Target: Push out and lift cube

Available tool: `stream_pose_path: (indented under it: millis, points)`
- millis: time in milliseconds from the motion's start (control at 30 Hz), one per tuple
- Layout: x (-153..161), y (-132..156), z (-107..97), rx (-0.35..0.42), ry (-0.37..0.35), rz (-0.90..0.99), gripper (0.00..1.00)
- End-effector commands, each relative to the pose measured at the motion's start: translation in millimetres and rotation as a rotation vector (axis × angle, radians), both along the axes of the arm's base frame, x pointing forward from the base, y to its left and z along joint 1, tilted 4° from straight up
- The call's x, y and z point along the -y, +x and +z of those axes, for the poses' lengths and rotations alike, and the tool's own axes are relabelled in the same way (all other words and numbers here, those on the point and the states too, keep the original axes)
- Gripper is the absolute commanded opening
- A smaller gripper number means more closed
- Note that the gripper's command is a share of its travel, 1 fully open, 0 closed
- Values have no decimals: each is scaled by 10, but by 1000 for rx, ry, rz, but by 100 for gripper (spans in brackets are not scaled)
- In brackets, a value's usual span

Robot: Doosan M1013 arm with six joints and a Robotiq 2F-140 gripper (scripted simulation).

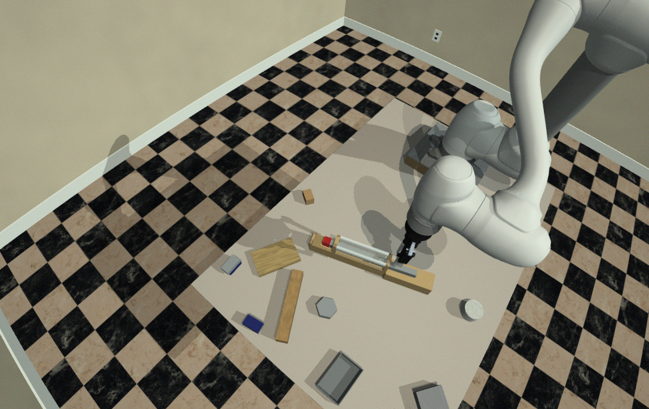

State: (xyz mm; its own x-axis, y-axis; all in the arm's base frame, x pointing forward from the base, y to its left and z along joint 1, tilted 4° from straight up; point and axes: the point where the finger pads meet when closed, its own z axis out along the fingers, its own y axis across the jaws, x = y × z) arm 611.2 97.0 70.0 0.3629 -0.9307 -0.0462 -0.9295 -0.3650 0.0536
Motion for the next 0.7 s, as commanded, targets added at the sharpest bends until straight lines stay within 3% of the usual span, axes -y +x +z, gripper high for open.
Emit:
stream_pose_path:
  millis: [0, 200, 233, 433, 667]
  points:
    - [0, 0, 1, 0, 0, 0, 23]
    - [0, 0, 1, 0, 0, 0, 23]
    - [-11, -3, 2, 0, 0, 0, 0]
    - [-840, -323, 43, 0, 0, 0, 0]
    - [-909, -361, -53, 0, 0, 0, 0]
